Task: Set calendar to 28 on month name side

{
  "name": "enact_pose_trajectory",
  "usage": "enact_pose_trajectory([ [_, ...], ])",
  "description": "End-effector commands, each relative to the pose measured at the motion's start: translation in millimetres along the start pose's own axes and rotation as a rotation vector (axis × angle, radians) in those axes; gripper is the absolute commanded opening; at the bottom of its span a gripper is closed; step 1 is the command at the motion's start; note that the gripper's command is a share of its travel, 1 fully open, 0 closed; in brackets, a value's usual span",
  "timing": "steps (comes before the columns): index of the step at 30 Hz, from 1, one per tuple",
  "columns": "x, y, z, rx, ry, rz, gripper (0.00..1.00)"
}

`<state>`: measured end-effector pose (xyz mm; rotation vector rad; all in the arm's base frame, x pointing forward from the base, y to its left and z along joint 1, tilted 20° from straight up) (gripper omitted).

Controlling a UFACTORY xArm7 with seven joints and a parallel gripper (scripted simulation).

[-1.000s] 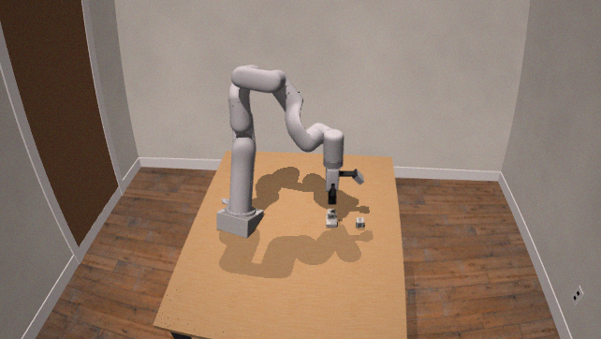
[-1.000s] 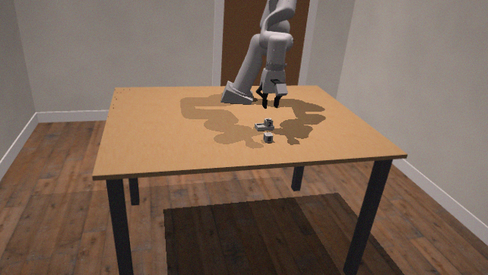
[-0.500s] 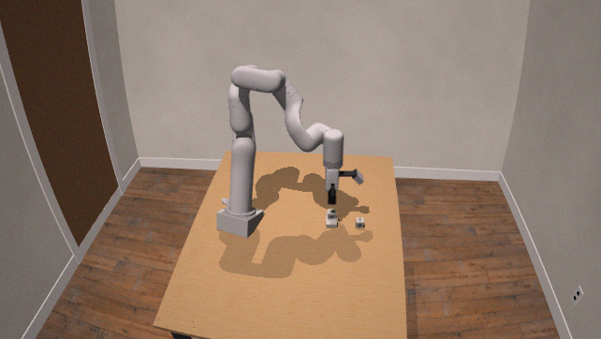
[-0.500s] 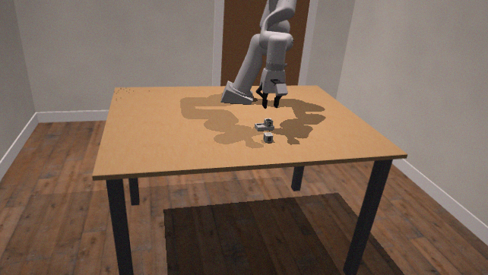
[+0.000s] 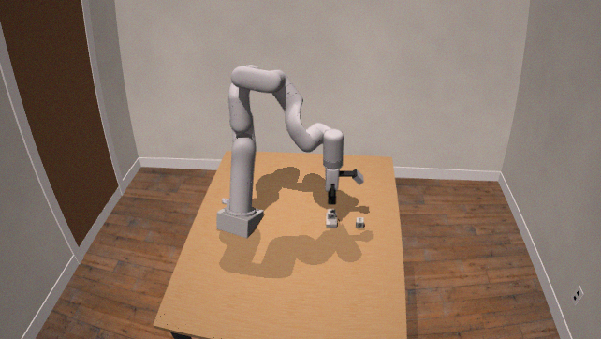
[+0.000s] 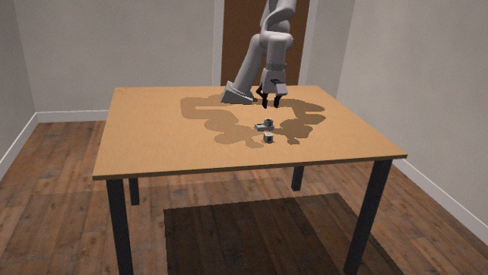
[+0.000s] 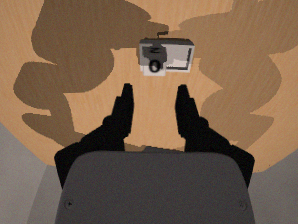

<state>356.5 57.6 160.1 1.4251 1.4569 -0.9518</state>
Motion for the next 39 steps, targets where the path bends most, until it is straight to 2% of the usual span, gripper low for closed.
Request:
enact_pose_trajectory([
  [1,-1,1,0,0.000,0.000,0.004,0.49],
  [20,11,1,0,0.000,0.000,0.004,0.49],
  [39,37,1,0,0.000,0.000,0.004,0.49],
])
Point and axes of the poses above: the point where the finger pads meet when closed, its own x axis out along the fingers, its own z axis across the jaws, y = z × x, the point moved 5 cm from there along -x, back along the fingers, and after that the axes turned 10 degrees about x, right-handed, at the moved point
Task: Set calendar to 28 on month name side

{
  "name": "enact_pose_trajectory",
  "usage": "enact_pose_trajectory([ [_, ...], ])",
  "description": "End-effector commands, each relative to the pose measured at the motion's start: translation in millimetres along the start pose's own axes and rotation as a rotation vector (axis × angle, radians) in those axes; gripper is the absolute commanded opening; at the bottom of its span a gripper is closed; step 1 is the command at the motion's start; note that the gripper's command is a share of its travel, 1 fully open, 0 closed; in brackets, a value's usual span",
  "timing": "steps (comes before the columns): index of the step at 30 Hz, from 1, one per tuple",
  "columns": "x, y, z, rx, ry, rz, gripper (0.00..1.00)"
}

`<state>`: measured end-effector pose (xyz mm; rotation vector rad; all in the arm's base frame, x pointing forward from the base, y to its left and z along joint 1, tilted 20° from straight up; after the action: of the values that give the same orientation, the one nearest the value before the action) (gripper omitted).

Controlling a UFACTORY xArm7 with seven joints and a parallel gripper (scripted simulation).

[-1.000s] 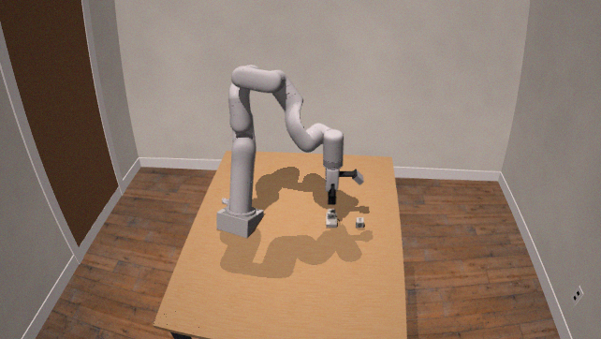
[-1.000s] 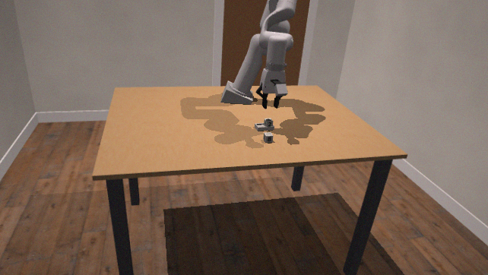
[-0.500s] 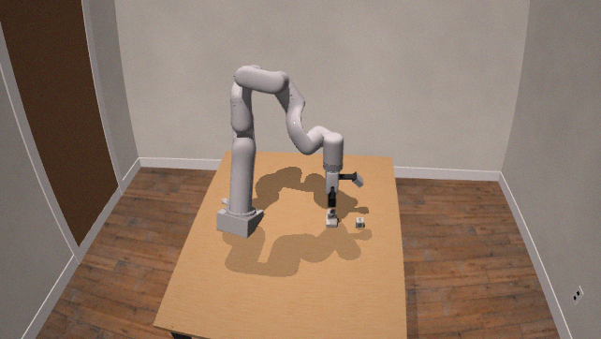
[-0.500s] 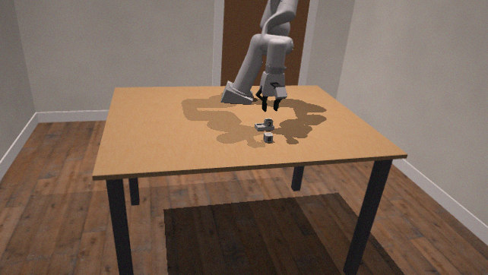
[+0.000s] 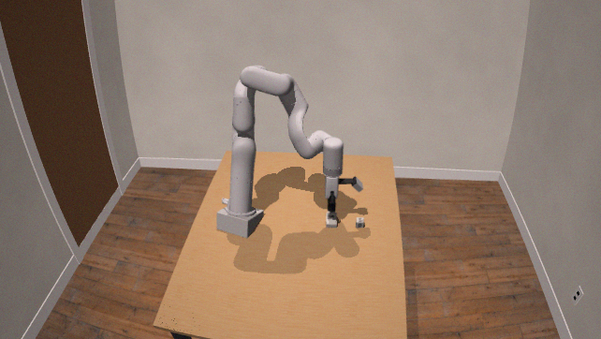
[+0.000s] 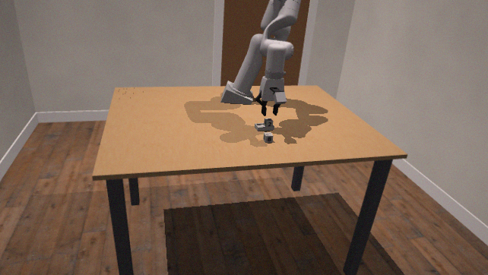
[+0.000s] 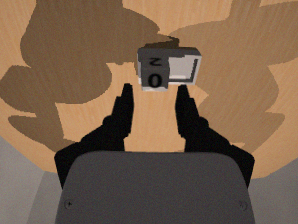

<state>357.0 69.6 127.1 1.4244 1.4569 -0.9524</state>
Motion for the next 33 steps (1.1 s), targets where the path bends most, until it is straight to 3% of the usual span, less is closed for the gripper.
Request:
enact_pose_trajectory([
  [1,3,1,0,0.000,0.001,0.004,0.49],
  [33,15,1,0,0.000,0.001,0.004,0.49],
])
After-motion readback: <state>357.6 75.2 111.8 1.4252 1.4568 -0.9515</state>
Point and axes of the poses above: the point where the finger pads meet when closed, its own x axis out along the fingers, its own z axis across the jaws, y = z × x, the point moved 5 cm from there along -x, back along the fingers, and after that the axes turned 10 degrees about x, right-handed, at the moved point
